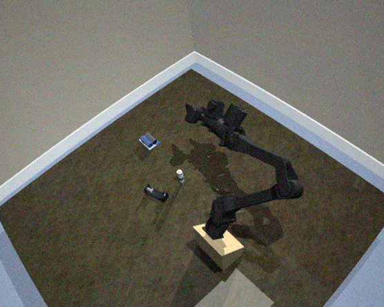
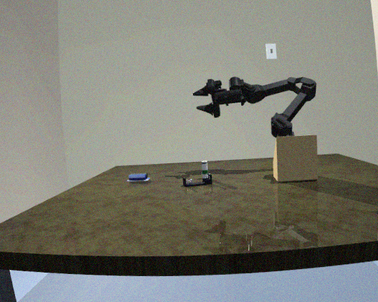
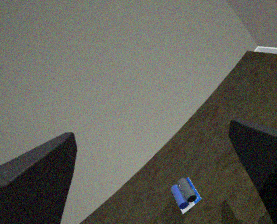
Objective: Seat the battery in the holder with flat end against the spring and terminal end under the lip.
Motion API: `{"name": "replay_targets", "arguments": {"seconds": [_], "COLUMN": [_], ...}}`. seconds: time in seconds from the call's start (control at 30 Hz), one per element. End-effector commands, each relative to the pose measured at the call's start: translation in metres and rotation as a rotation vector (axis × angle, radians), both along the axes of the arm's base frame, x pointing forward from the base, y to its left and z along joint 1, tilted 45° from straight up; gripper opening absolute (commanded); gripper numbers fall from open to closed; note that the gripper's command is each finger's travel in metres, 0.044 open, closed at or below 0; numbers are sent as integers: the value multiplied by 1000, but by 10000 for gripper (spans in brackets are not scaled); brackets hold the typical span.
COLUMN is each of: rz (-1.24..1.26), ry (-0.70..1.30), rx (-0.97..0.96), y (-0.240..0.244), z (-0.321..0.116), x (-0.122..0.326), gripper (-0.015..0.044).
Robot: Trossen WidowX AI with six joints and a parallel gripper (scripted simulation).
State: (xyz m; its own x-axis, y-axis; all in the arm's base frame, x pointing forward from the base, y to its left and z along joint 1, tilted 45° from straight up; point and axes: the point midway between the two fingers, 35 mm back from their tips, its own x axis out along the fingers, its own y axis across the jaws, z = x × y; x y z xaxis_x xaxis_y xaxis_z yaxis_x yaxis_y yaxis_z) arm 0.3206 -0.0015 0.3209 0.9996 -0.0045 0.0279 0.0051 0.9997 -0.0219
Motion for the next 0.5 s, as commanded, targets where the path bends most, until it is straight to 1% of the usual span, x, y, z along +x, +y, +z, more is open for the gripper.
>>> {"name": "replay_targets", "arguments": {"seconds": [0.0,0.07,0.23,0.33,0.47], "rz": [-3,-25,-130,-207,-318], "ry": [14,125,534,764,1041], "rx": [3,23,31,-19,-151], "y": [0,1,8,13,17], "z": [-3,-23,-104,-148,-196], "x": [2,14,40,41,30], "gripper": [374,321,190,111,6]}}
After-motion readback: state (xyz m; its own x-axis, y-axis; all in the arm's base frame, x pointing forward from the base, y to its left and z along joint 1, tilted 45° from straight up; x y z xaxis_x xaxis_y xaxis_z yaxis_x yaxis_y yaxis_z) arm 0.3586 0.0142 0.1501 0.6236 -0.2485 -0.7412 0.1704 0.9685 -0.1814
